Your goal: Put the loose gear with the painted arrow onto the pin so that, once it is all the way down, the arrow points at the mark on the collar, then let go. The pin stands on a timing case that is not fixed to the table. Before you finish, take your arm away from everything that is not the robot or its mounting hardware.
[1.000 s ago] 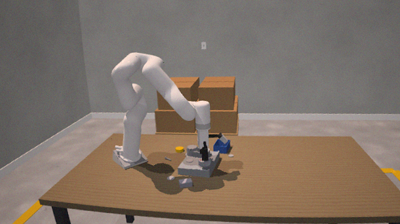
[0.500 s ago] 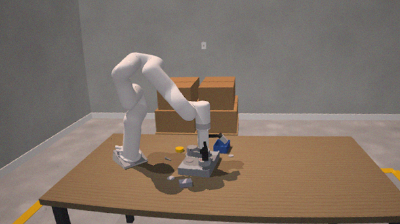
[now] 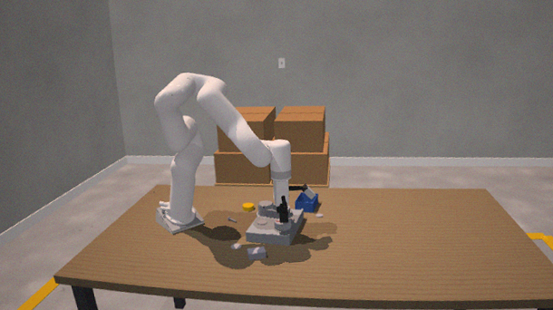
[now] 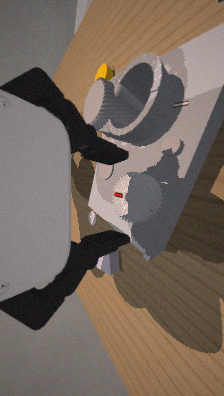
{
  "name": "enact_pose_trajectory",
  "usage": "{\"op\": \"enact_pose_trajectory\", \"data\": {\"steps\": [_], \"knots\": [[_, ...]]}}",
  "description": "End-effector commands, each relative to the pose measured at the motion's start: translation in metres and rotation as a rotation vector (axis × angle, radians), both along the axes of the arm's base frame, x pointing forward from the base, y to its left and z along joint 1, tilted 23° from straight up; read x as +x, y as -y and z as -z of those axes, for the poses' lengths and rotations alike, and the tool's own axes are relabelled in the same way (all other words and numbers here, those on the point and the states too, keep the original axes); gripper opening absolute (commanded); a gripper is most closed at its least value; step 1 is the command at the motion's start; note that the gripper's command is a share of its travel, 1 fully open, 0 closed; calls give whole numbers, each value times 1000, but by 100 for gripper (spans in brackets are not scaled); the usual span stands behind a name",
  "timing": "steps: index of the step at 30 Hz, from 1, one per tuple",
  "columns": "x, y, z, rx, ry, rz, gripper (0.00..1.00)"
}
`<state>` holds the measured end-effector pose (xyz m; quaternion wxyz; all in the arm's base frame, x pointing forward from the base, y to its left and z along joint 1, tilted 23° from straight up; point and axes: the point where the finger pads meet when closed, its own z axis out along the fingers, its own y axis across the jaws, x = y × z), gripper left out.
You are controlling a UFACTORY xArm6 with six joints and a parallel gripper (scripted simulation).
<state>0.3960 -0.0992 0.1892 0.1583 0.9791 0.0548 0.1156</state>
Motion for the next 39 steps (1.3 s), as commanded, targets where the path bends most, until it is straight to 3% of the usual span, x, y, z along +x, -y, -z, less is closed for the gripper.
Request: {"op": "enact_pose_trajectory", "data": {"steps": [1,39], "knots": [[1,0,-2,0,4,0,93],[3,3,7,0,4,0,93]]}}
